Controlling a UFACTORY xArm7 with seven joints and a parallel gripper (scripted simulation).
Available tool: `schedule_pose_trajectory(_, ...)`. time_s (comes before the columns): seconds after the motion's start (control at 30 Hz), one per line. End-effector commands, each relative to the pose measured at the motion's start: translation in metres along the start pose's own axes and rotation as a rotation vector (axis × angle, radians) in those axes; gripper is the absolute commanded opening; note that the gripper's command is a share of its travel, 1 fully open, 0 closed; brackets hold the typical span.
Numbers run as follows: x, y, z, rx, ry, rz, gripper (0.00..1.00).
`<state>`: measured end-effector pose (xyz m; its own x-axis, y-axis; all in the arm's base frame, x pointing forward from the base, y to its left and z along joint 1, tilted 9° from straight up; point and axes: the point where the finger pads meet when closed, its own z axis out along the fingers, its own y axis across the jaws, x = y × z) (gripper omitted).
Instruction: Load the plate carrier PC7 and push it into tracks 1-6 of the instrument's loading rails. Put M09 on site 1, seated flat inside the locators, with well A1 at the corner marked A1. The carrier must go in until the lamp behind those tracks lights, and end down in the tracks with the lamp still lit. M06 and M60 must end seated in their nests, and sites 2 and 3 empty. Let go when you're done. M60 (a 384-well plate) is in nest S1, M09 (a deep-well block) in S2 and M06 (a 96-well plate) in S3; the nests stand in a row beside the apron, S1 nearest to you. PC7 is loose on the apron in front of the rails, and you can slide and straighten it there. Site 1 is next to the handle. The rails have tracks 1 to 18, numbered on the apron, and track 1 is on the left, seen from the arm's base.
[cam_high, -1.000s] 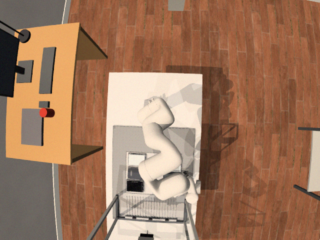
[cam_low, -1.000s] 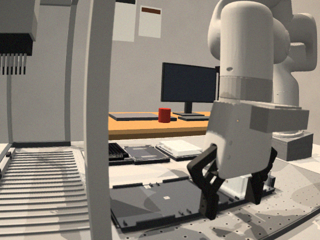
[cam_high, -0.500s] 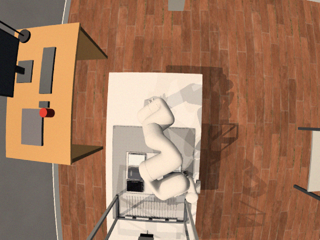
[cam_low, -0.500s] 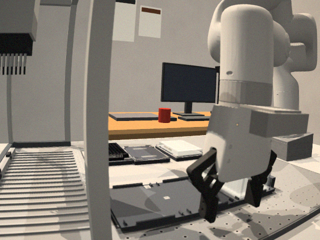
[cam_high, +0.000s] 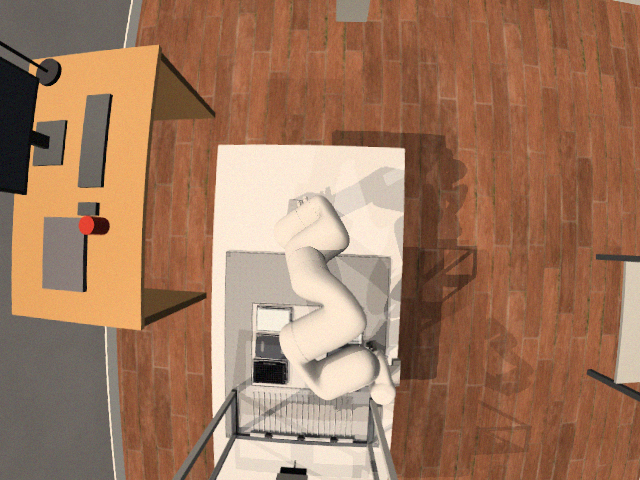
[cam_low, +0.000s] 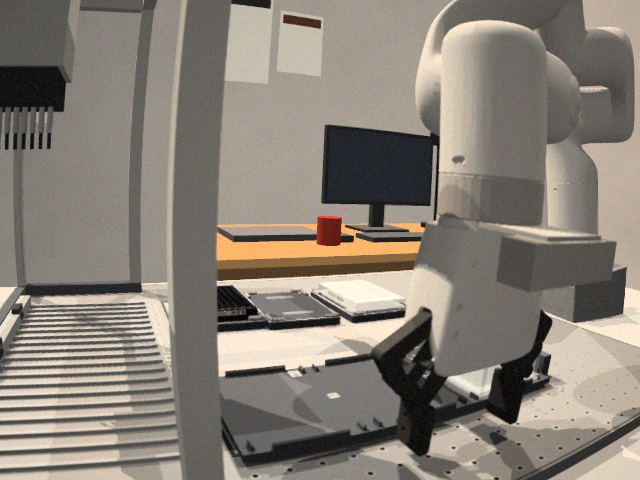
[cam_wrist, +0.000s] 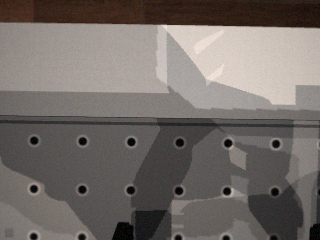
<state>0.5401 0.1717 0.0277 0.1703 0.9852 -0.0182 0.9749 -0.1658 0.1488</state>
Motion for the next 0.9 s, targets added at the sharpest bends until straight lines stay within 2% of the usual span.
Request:
schedule_pose_trajectory(0.0, 0.0010, 0.0017, 0.0012, -0.004, 0.003, 0.000, 1.00)
schedule_pose_trajectory(0.87, -0.0019, 0.0018, 0.0053, -0.004, 0.003, 0.000, 1.00)
